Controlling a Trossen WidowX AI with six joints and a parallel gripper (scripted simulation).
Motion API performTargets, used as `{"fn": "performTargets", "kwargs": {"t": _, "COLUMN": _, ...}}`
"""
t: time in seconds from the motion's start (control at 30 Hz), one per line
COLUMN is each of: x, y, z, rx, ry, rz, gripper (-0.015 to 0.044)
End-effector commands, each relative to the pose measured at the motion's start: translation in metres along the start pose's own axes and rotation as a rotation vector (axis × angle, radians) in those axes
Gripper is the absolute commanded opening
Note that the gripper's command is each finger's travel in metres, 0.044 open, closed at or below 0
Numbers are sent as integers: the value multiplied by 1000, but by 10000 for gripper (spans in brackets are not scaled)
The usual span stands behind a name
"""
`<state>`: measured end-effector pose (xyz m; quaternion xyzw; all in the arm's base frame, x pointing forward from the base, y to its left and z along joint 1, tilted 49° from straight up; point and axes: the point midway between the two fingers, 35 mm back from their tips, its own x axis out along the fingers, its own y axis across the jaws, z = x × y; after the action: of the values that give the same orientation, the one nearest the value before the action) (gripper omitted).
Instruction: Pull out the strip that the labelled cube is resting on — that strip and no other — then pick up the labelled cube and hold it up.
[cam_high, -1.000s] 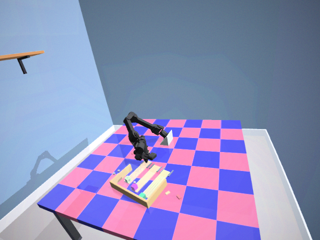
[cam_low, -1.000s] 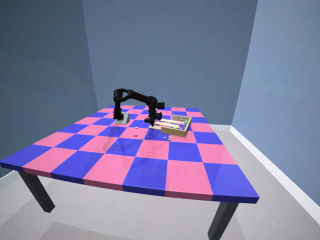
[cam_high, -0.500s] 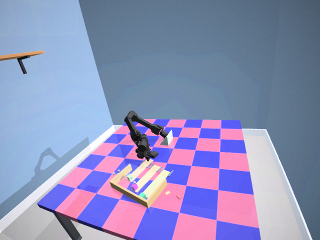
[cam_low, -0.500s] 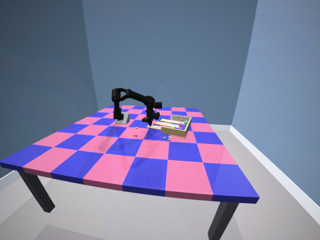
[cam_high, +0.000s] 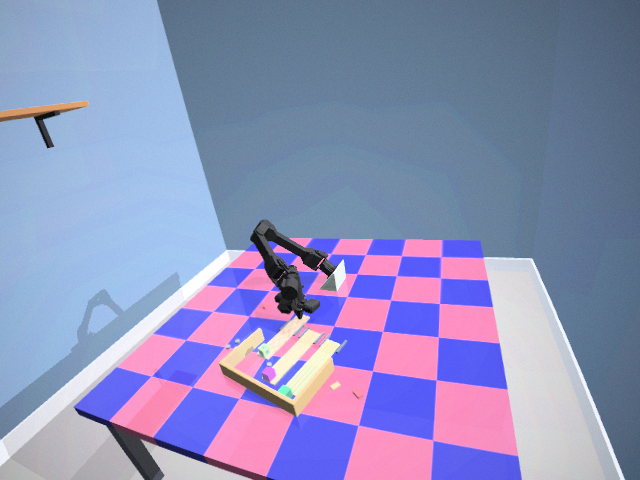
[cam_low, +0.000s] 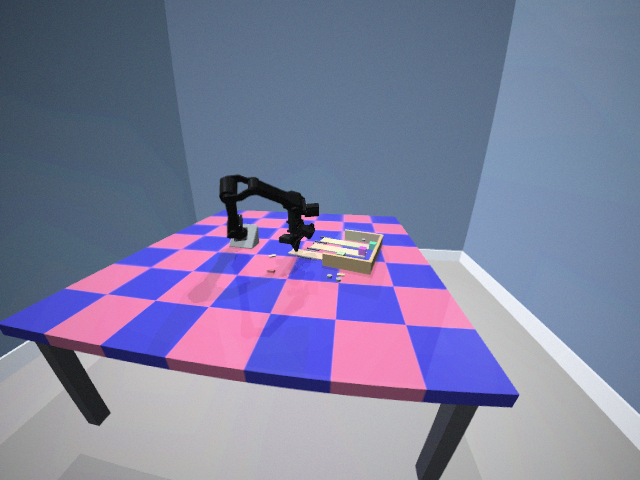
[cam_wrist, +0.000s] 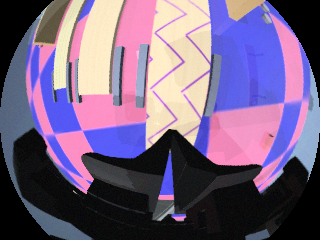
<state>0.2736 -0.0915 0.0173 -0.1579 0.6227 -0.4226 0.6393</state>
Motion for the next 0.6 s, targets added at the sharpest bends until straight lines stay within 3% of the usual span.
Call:
{"fn": "performTargets", "kwargs": {"t": 0.0, "x": 5, "y": 0, "z": -13, "rx": -6, "ry": 22, "rz": -3, "gripper": 0}}
{"fn": "performTargets", "kwargs": {"t": 0.57, "x": 4, "y": 0, "z": -38, "rx": -7, "ry": 23, "rz": -2, "gripper": 0}}
